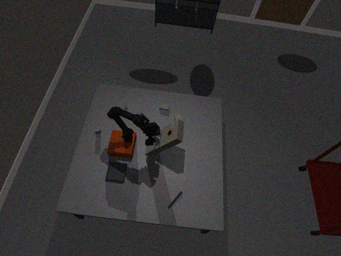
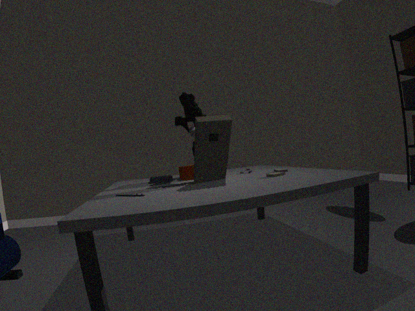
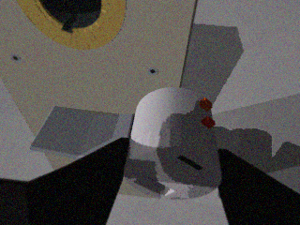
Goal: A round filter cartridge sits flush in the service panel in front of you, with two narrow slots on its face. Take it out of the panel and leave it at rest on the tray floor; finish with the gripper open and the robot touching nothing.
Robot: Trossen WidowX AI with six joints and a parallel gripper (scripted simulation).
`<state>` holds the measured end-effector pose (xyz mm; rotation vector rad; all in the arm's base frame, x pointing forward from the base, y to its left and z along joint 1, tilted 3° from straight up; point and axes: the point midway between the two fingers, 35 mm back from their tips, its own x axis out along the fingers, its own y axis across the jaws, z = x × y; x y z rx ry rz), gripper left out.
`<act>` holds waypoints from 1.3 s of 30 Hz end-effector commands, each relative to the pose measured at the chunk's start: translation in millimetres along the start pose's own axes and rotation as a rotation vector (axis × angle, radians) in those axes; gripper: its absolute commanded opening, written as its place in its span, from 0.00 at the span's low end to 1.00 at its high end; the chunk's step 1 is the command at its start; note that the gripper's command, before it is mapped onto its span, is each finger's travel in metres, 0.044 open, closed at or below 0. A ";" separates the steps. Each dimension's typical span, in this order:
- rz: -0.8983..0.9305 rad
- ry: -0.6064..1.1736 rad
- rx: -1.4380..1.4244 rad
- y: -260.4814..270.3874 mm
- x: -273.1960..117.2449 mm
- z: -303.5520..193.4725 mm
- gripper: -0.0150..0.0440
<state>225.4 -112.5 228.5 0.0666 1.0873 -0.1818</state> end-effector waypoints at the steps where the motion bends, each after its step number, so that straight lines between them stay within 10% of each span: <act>1: -0.001 -0.016 -0.006 -10.8 -1.2 1.3 0.25; 39: -0.542 -0.017 0.917 -158.7 -29.2 -111.8 0.25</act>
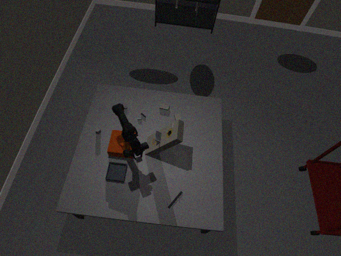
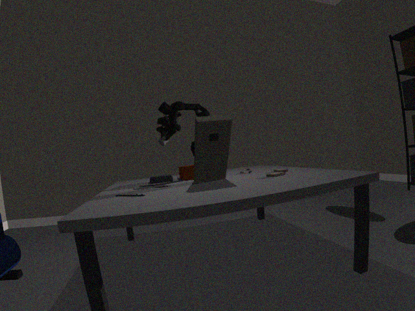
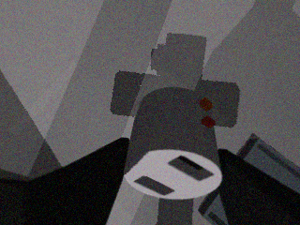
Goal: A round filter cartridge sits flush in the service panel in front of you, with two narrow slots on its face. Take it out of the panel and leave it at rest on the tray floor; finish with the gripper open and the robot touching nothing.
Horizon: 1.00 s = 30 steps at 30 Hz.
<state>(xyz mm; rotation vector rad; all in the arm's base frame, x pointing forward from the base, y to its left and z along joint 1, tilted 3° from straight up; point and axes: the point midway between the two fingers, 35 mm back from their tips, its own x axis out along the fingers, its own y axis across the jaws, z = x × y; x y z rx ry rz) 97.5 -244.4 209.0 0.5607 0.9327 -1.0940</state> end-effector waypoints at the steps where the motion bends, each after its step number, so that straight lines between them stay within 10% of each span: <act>1: -0.049 -0.008 0.081 -16.9 1.9 -1.2 0.25; 30: -0.251 -0.014 0.418 -119.2 66.4 -61.2 0.25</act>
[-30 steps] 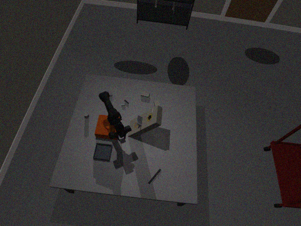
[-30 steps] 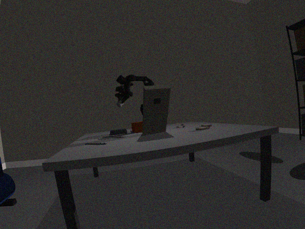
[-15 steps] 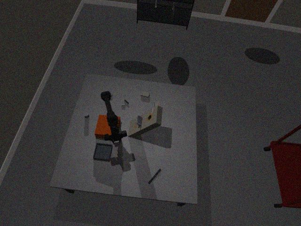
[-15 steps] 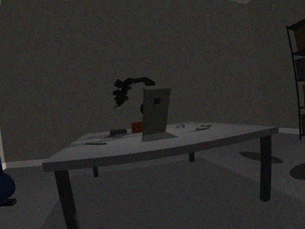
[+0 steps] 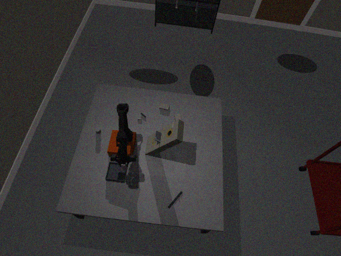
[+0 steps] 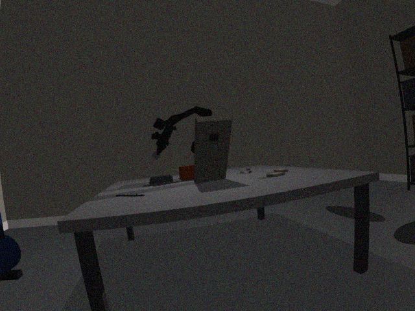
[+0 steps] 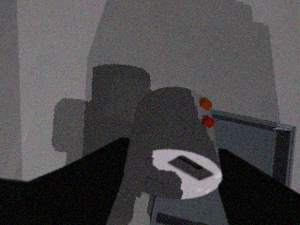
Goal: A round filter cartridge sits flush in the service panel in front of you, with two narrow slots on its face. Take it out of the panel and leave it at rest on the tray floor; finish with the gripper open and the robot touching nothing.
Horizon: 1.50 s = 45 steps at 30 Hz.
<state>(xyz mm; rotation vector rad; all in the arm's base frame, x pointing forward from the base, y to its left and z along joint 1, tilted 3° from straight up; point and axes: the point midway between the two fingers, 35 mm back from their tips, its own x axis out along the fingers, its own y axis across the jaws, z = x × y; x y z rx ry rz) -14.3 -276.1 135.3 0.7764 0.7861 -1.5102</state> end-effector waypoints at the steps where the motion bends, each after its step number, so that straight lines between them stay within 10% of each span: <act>1: -0.023 0.000 0.036 -13.5 10.1 -7.3 0.25; 40: -0.142 0.004 0.224 -75.2 108.7 -90.5 0.25; 45: -0.145 0.011 0.229 -75.6 106.8 -89.6 0.48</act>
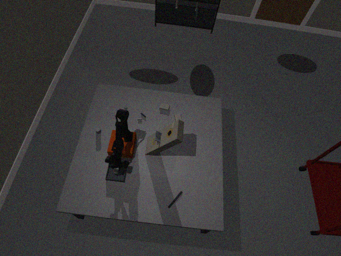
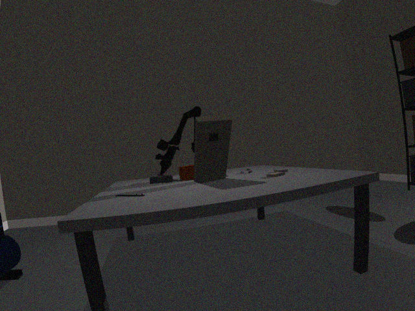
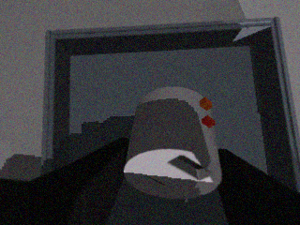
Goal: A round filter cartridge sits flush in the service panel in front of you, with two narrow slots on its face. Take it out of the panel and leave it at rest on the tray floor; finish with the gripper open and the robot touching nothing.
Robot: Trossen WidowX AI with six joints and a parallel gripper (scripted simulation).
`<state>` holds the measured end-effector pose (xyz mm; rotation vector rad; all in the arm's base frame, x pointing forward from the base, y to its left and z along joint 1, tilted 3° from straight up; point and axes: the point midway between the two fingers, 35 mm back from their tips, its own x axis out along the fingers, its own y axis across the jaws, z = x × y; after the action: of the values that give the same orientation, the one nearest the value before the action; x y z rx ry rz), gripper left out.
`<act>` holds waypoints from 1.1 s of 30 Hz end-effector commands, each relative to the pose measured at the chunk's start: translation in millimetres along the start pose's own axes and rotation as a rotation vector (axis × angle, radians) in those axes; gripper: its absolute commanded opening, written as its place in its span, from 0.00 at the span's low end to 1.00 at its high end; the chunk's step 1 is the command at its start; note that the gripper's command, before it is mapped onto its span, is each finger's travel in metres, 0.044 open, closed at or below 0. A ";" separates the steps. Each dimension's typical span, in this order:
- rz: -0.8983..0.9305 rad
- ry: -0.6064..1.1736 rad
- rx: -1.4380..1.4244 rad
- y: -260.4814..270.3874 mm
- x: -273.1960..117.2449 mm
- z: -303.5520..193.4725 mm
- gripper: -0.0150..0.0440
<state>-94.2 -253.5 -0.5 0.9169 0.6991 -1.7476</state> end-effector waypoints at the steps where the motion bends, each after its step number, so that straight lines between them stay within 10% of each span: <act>1: 0.000 -0.003 0.000 0.0 -0.2 1.2 0.52; 12: 0.000 -0.003 0.000 0.0 -0.2 1.2 1.00; 33: 0.004 -0.011 -0.004 0.5 -52.5 34.1 1.00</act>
<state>-91.4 -254.7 62.6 0.9043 0.6933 -1.7462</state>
